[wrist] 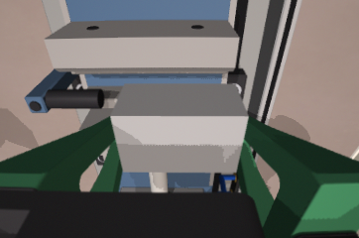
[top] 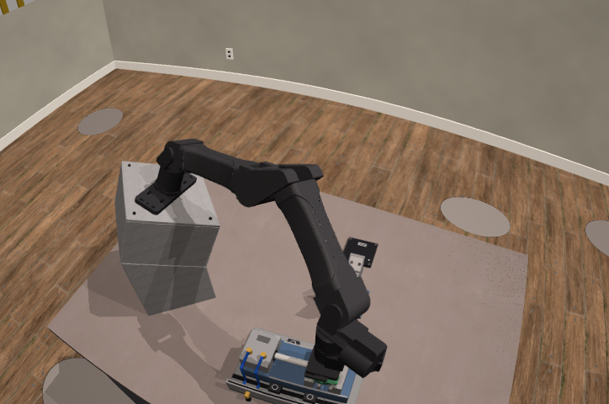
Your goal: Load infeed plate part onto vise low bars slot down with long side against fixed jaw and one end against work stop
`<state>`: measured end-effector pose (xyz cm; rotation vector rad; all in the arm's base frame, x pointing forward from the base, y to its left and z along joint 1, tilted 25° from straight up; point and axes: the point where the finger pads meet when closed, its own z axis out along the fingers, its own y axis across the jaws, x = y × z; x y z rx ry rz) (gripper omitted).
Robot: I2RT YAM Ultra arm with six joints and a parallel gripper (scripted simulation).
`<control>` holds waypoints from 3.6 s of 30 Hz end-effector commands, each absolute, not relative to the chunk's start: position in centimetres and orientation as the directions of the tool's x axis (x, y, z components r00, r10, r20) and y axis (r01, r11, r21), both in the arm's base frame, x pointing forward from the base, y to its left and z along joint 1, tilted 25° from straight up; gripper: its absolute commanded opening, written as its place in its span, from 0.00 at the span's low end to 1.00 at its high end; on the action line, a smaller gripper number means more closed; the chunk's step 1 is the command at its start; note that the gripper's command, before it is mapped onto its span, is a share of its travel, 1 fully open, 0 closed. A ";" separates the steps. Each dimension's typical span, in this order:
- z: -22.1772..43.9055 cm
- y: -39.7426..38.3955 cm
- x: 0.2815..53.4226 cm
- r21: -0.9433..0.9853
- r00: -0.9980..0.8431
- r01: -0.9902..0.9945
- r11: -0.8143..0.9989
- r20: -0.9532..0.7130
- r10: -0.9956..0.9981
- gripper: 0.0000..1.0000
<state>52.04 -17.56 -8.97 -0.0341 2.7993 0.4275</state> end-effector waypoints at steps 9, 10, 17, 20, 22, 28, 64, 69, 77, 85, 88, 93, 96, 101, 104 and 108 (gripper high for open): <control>-7.7 -18.7 53.1 0.267 -0.940 -0.066 0.962 -0.341 0.031 0.00; -7.7 -18.7 53.1 0.267 -0.940 -0.066 0.962 -0.341 0.031 0.00; -7.7 -18.7 53.1 0.267 -0.940 -0.066 0.962 -0.341 0.031 0.00; -7.7 -18.7 53.1 0.267 -0.940 -0.066 0.962 -0.341 0.031 0.00; -7.7 -18.7 53.1 0.267 -0.940 -0.066 0.962 -0.341 0.031 0.00; -7.7 -18.7 53.1 0.267 -0.940 -0.066 0.962 -0.341 0.031 0.00; -8.1 -18.6 53.6 0.261 -0.935 -0.070 0.963 -0.353 0.028 0.00; -8.2 -18.5 53.3 0.267 -0.939 -0.065 0.961 -0.342 0.031 0.00; -8.5 -18.4 53.5 0.266 -0.939 -0.065 0.962 -0.343 0.031 0.00; -8.8 -18.3 53.6 0.264 -0.938 -0.067 0.962 -0.345 0.029 0.00; -9.2 -18.2 53.5 0.267 -0.940 -0.065 0.961 -0.339 0.030 0.00; -8.6 -18.4 53.9 0.258 -0.934 -0.070 0.964 -0.356 0.028 0.00; -9.4 -18.2 53.7 0.266 -0.939 -0.066 0.962 -0.343 0.030 0.00; -8.6 -18.3 53.9 0.260 -0.935 -0.069 0.963 -0.353 0.028 0.00; -9.1 -18.2 53.9 0.263 -0.936 -0.069 0.962 -0.350 0.029 0.00; -9.7 -18.1 53.7 0.268 -0.940 -0.067 0.961 -0.341 0.030 0.00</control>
